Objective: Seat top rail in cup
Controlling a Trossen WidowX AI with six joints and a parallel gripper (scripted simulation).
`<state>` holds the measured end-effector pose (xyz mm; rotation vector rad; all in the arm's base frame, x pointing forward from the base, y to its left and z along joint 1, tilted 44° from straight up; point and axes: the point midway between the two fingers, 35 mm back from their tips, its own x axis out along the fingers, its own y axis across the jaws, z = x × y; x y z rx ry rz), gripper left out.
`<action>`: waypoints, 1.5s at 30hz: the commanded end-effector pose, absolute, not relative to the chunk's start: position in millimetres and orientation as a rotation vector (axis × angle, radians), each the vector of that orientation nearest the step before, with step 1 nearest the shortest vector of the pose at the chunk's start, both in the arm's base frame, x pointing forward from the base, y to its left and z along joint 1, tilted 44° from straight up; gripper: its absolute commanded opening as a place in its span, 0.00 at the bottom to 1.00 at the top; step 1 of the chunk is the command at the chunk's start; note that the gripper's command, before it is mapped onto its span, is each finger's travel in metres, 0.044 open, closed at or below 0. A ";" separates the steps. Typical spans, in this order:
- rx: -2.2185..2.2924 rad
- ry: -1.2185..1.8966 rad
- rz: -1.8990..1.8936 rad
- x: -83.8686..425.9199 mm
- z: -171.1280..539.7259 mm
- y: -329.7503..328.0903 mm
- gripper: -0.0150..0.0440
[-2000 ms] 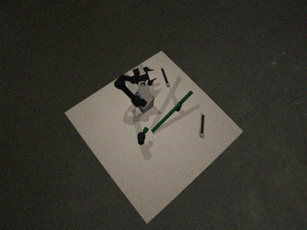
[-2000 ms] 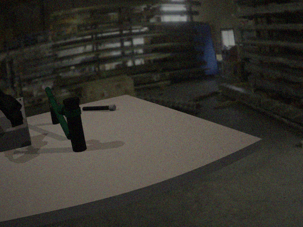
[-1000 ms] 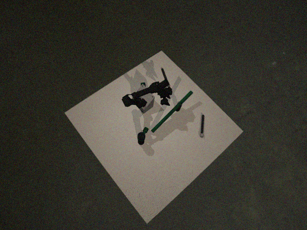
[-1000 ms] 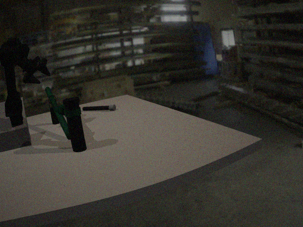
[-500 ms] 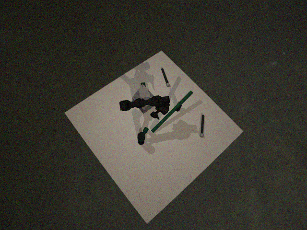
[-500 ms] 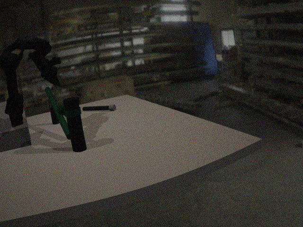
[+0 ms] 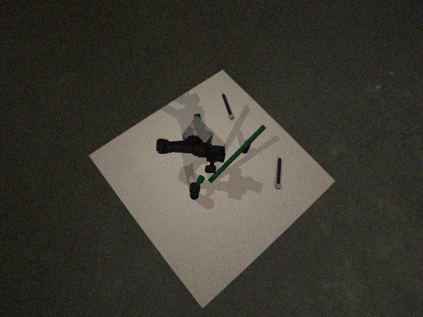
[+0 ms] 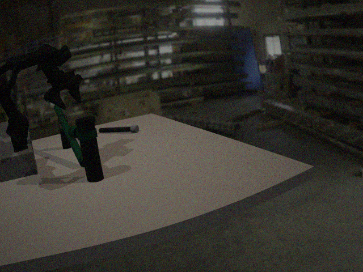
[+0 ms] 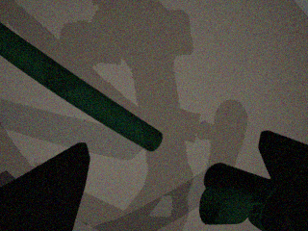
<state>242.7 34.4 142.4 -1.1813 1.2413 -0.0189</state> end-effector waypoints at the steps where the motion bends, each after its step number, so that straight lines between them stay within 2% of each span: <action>1: -1.486 1.282 0.283 231.8 163.9 3.0 1.00; 9: -1.927 1.217 0.688 209.7 191.5 -34.6 1.00; 16: -2.181 1.139 0.897 193.4 205.2 -52.1 1.00; 45: -2.188 1.137 0.900 194.6 180.2 -76.0 1.00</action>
